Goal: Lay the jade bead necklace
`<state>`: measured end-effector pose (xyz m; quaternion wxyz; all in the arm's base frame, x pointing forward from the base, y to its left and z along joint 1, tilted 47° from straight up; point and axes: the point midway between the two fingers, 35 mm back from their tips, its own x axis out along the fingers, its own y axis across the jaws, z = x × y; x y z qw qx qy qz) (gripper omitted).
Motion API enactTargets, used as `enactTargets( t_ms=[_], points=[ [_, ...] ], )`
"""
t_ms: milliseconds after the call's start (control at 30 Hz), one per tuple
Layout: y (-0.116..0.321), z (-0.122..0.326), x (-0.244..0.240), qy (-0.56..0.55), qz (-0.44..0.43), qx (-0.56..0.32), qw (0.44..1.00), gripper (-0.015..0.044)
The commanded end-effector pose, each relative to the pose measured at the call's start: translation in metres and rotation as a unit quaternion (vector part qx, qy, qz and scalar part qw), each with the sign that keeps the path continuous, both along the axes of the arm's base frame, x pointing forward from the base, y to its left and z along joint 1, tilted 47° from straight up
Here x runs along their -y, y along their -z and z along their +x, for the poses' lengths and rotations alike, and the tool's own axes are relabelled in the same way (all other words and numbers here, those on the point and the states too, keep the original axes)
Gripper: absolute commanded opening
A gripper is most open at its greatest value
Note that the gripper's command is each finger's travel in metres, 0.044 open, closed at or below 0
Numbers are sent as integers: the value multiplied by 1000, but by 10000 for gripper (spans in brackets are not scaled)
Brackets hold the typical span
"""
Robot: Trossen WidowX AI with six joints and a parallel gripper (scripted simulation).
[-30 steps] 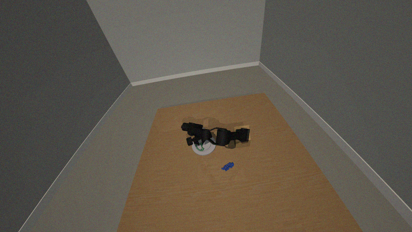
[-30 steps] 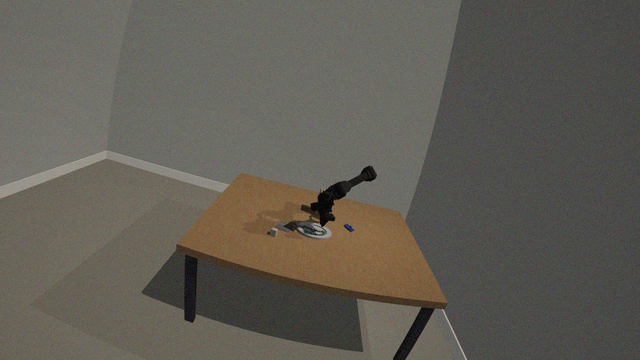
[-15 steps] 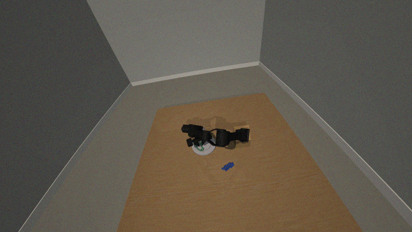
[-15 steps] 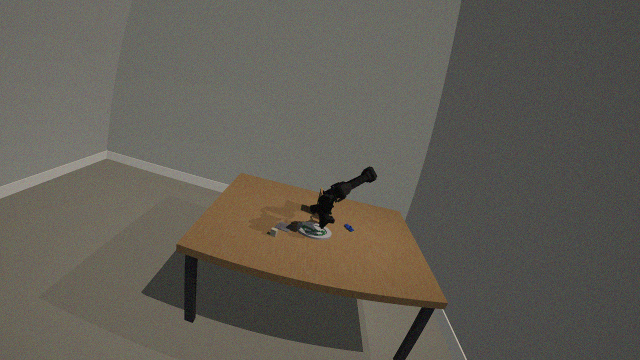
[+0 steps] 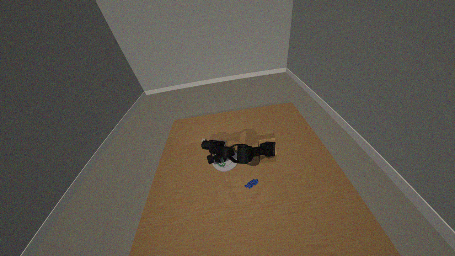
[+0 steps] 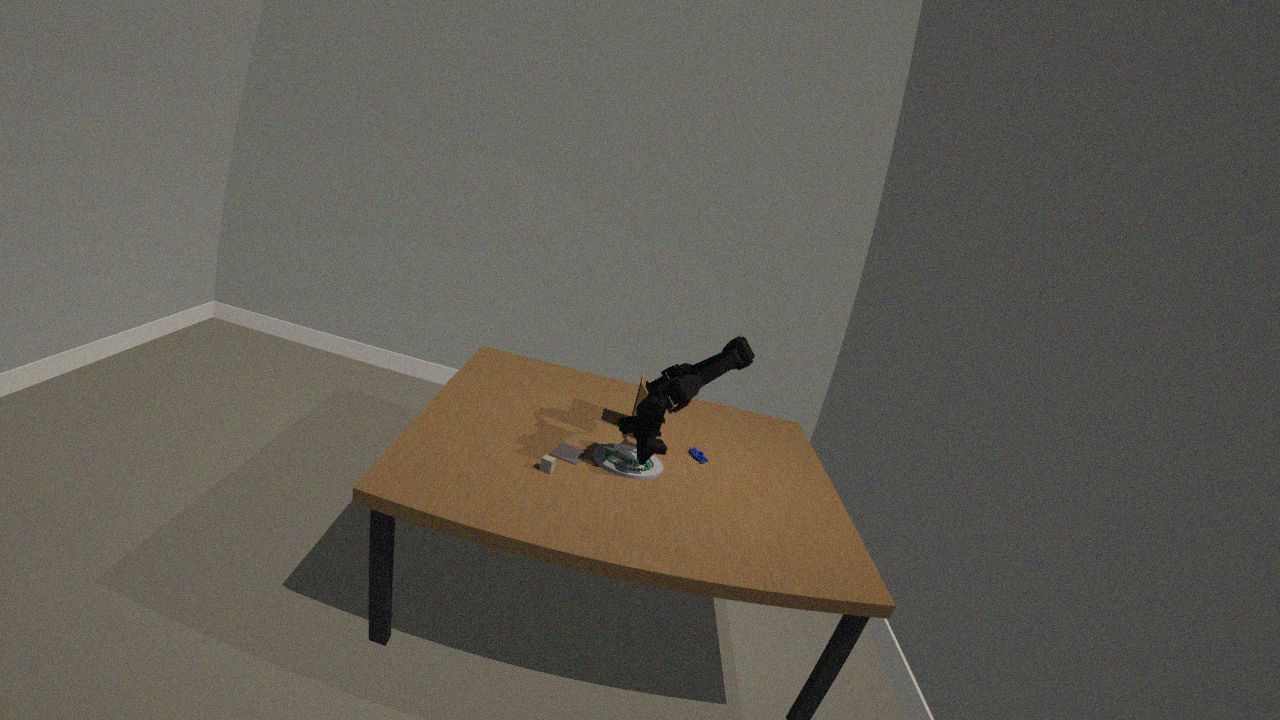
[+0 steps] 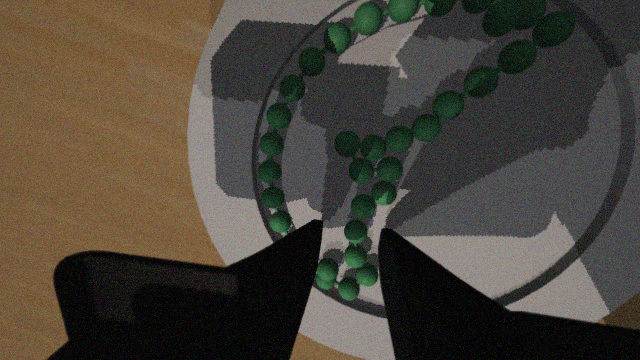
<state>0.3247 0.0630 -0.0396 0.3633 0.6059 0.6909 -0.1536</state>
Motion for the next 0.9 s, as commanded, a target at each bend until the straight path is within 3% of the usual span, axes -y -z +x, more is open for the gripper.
enactTargets(
  t_ms=[0, 67, 233, 867],
  points=[
    [4, -2, -2, 3, 2, -6, 1000, 120],
    [4, -2, -2, 3, 2, -6, 1000, 120],
    [2, -1, -2, 0, 0, -2, 1000, 0],
    [2, -1, -2, 0, 0, -2, 1000, 0]
  ],
)
